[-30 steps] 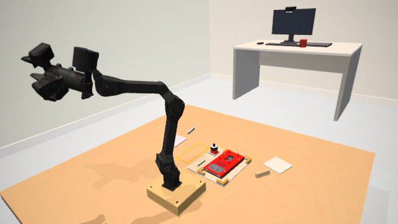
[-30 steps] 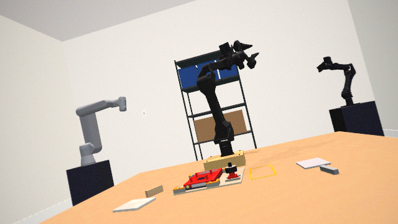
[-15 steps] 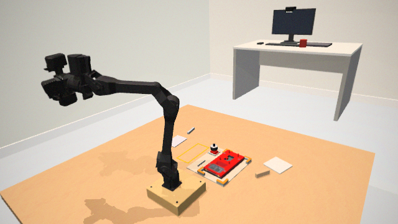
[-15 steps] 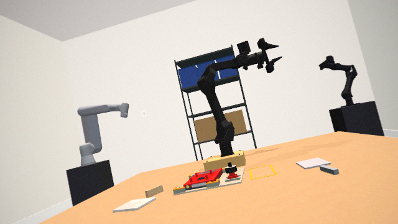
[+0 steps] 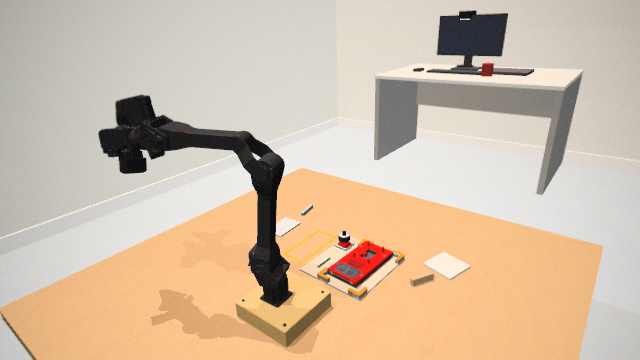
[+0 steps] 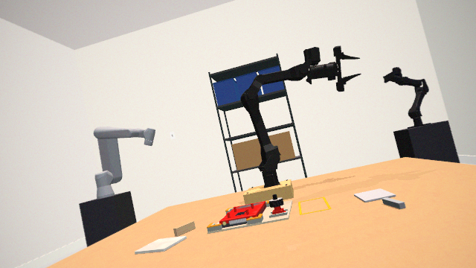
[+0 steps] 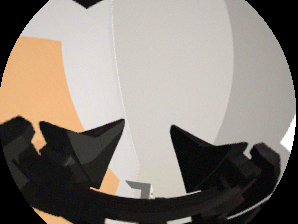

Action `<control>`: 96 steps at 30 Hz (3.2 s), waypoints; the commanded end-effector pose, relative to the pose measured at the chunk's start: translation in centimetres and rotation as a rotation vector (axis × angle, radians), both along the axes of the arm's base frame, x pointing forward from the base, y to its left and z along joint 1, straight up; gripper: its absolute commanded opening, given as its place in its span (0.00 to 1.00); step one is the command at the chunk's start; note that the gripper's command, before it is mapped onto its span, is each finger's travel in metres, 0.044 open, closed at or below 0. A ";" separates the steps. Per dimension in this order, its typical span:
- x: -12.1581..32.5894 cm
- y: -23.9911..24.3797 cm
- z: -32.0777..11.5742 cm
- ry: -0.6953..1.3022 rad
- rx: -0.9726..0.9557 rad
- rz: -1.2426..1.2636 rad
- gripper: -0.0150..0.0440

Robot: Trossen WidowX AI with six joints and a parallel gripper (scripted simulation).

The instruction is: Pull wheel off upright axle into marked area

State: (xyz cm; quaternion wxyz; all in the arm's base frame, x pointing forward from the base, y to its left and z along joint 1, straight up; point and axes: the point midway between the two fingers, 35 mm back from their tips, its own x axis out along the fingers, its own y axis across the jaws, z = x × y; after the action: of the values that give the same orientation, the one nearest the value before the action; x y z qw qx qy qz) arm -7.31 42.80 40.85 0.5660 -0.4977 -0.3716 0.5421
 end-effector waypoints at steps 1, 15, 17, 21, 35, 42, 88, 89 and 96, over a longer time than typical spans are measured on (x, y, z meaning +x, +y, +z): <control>4.2 1.2 -2.0 0.150 -0.045 -0.105 0.76; 19.7 0.4 -9.6 0.683 -0.114 -0.553 0.76; 21.9 -0.3 -10.5 0.763 -0.106 -0.628 0.76; 26.1 -2.1 -12.3 0.925 -0.075 -0.784 0.76; 38.4 -12.2 -19.6 1.556 0.213 -1.425 0.76; 42.4 -19.2 -23.0 1.845 0.499 -1.774 0.76; 43.9 -41.6 -36.3 2.168 2.109 -2.678 0.76; 43.8 -41.6 -36.9 2.168 2.109 -2.678 0.76; 43.8 -41.7 -37.5 2.152 2.117 -2.692 0.72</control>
State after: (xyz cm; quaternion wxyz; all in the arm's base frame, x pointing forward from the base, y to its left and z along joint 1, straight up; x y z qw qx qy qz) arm 36.45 1.06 3.31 -0.4901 -0.5210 -0.4756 0.5120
